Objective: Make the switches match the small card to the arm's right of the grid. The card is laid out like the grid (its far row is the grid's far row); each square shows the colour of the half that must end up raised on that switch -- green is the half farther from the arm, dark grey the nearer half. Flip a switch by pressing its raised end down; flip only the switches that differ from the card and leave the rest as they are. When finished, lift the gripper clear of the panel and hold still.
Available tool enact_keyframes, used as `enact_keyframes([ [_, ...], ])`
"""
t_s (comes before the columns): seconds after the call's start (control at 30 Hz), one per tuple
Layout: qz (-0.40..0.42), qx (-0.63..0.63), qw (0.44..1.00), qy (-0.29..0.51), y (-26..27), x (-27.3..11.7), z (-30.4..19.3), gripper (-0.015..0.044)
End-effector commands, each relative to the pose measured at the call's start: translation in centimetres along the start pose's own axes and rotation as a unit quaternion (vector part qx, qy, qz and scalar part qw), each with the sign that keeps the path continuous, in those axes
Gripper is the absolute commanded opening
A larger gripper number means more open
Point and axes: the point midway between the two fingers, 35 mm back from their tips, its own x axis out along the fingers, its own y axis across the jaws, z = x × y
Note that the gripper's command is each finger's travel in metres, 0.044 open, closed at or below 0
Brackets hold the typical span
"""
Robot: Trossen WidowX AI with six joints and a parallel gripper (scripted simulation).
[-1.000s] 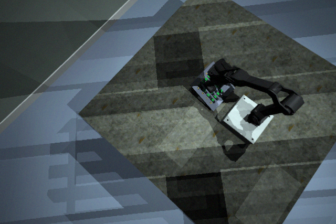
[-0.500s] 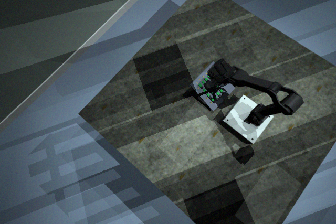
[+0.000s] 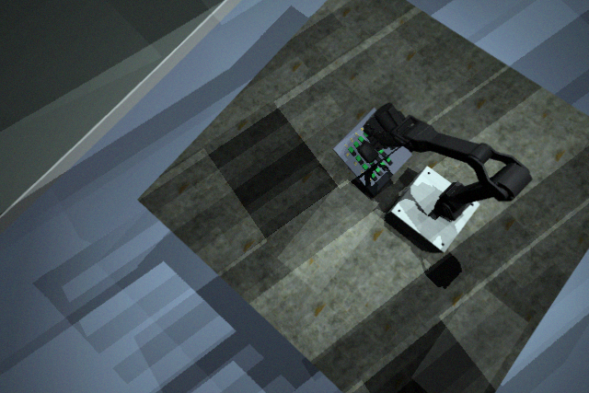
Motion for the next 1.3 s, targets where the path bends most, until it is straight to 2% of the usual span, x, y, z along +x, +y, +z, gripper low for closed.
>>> enact_keyframes([
  [0.0, 0.002, -0.002, 1.000, 0.002, 0.1, 0.2, -0.1, 0.0000],
  [0.37, 0.002, -0.002, 1.000, 0.002, 0.1, 0.4, -0.1, 0.0000],
  [0.6, 0.002, -0.002, 1.000, 0.016, 0.0, -6.2, 0.2, 0.0000],
  [0.8, 0.003, -0.001, 1.000, 0.017, 0.7, -6.2, 0.1, 0.0000],
  [1.07, 0.006, 0.000, 1.000, 0.017, 8.0, -6.3, -2.0, 0.0000],
  [1.2, 0.006, 0.000, 1.000, 0.017, 8.1, -6.2, -2.0, 0.0000],
  [1.27, 0.006, 0.000, 1.000, 0.023, 8.2, -4.6, -2.0, 0.0000],
])
